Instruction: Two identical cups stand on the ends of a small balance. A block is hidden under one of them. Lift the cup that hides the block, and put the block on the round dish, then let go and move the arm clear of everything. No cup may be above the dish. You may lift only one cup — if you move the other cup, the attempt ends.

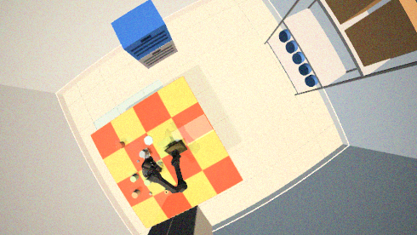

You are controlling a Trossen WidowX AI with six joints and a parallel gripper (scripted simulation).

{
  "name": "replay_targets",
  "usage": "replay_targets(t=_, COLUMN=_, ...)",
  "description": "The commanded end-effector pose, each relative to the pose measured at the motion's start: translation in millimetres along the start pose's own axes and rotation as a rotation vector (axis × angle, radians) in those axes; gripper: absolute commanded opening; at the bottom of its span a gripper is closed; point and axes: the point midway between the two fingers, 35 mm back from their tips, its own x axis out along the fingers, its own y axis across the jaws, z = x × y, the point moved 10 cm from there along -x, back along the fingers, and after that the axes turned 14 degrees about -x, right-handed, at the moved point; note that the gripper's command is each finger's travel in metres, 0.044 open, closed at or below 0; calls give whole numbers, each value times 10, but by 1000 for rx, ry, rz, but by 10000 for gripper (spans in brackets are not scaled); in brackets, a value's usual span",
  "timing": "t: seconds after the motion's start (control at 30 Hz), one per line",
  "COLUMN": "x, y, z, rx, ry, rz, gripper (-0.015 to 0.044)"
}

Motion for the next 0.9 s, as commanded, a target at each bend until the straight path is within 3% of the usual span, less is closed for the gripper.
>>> replay_targets(t=0.0, x=23, y=-3, z=-34, rx=-98, ry=22, rz=20, gripper=440)
replay_targets(t=0.3, x=46, y=-8, z=-42, rx=-234, ry=46, rz=45, gripper=440)
replay_targets(t=0.87, x=448, y=-426, z=386, rx=-717, ry=261, rz=172, gripper=440)
